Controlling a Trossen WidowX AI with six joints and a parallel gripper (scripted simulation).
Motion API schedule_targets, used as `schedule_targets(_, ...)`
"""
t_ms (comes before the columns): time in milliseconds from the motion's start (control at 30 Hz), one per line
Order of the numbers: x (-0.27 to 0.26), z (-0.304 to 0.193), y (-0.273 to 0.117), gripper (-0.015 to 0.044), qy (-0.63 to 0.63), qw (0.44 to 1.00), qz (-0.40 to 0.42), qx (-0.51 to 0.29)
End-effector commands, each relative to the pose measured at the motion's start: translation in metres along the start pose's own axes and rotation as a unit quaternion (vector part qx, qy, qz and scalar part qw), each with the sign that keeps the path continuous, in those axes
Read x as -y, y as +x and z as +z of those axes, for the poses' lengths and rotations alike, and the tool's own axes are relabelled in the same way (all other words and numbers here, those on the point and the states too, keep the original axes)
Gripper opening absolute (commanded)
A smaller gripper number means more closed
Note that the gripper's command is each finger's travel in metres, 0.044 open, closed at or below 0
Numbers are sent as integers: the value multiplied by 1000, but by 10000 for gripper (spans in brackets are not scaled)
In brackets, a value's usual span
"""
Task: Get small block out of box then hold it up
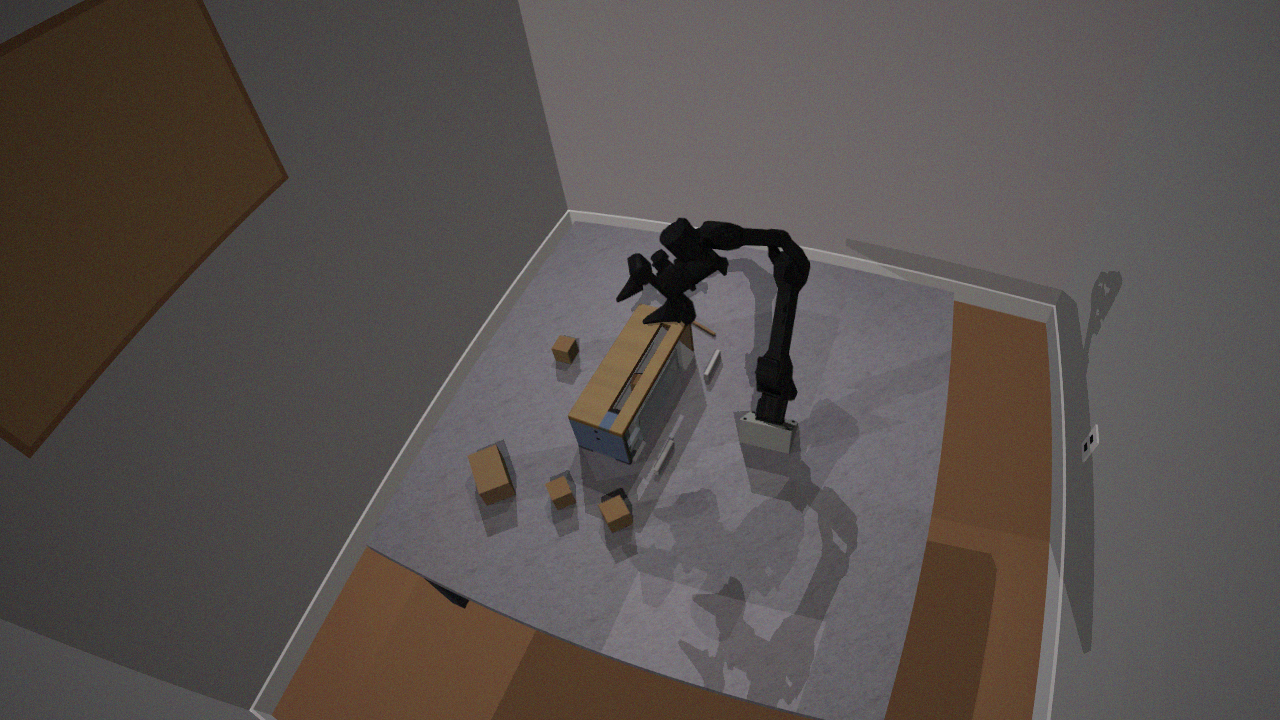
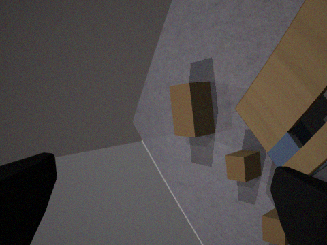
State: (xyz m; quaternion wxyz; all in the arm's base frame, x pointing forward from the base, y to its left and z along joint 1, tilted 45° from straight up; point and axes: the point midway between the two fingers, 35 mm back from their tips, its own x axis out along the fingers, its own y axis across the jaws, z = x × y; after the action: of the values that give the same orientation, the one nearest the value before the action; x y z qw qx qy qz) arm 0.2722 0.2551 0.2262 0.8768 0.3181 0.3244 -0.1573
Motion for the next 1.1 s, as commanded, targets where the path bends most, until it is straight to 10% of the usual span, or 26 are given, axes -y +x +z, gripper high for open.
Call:
schedule_targets(0,40,-8,53,400,67,988,-140,23)
schedule_targets(367,163,-6,130,400,209,842,-456,201)
schedule_targets(1067,181,-5,141,400,210,837,-463,203)
